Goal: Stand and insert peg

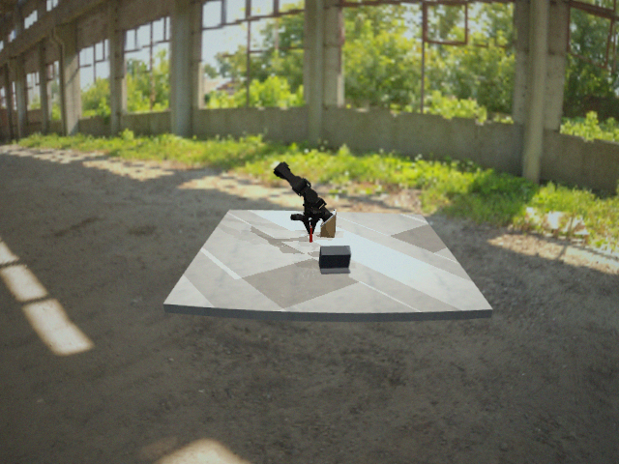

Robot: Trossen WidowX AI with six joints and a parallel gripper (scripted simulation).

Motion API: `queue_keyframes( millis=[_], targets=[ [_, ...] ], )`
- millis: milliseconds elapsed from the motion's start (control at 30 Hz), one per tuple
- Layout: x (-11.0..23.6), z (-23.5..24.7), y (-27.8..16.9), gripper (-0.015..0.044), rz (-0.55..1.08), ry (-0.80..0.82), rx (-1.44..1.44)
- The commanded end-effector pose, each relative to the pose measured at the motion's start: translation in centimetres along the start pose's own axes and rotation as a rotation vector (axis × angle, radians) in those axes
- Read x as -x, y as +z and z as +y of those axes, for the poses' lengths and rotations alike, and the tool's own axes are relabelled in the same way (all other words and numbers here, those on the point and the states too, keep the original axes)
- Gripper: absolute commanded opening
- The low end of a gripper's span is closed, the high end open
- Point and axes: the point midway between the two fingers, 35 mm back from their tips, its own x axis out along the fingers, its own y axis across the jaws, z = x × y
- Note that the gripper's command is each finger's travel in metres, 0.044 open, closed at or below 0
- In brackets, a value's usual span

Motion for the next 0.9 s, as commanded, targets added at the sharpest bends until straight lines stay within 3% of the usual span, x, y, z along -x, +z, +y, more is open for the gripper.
queue_keyframes(
  millis=[0,867],
  targets=[
    [-0.3,0.4,0.2,0.0000,-0.012,0.000,0.011],
    [-1.7,2.0,2.5,0.0000,-0.125,-0.036,0.032]
  ],
)
